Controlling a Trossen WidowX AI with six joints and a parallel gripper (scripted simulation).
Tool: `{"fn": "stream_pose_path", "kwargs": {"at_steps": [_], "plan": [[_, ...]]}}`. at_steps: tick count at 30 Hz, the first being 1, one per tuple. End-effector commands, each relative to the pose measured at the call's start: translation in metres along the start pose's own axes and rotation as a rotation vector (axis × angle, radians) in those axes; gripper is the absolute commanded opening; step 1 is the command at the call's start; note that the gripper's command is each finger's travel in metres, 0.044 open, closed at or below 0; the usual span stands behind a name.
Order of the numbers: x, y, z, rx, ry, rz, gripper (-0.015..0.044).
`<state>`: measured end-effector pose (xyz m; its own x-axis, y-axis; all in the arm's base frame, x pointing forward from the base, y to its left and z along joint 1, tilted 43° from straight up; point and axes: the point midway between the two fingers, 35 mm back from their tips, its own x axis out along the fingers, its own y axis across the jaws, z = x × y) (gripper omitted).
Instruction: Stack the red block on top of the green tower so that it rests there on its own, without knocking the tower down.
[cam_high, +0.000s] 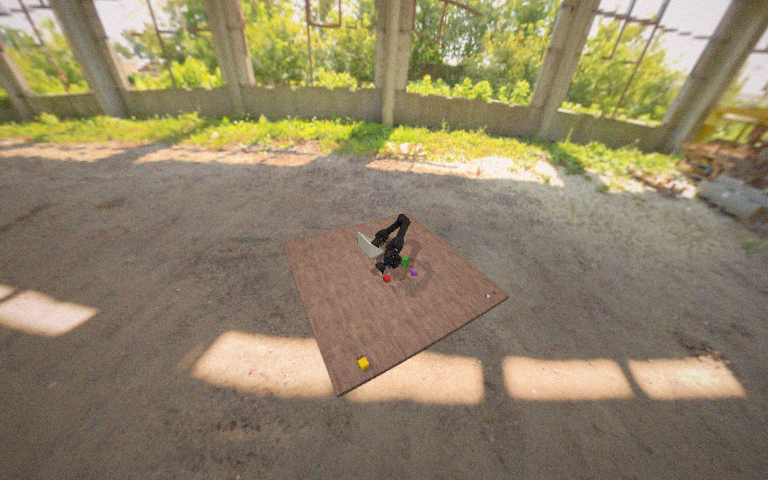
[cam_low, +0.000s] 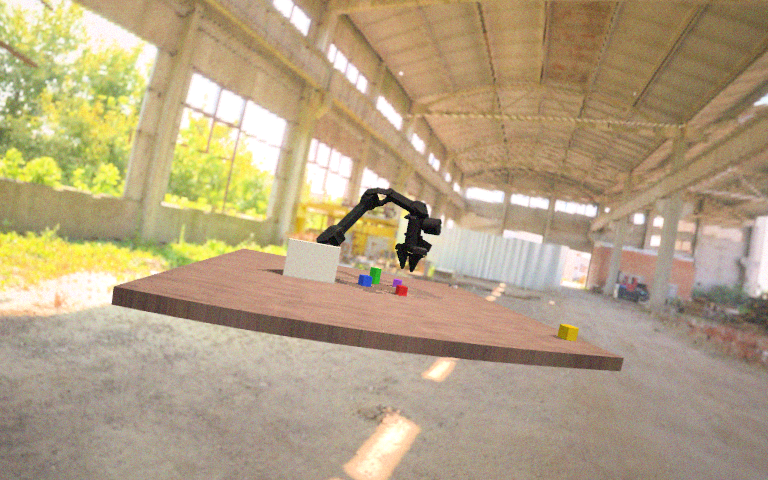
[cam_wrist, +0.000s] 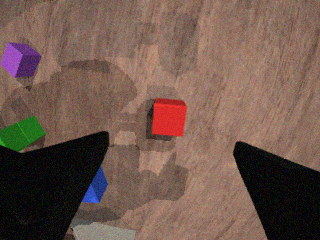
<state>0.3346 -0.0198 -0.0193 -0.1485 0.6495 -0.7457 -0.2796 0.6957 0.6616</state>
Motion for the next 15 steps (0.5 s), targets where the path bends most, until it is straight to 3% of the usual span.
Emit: {"fn": "stream_pose_path", "kwargs": {"at_steps": [1,6,15], "plan": [[0.016,-0.001,-0.001,0.014,0.005,0.007,0.044],[0.046,0.0,-0.003,0.014,0.005,0.009,0.044],[0.053,0.001,-0.005,0.014,0.005,0.009,0.044]]}}
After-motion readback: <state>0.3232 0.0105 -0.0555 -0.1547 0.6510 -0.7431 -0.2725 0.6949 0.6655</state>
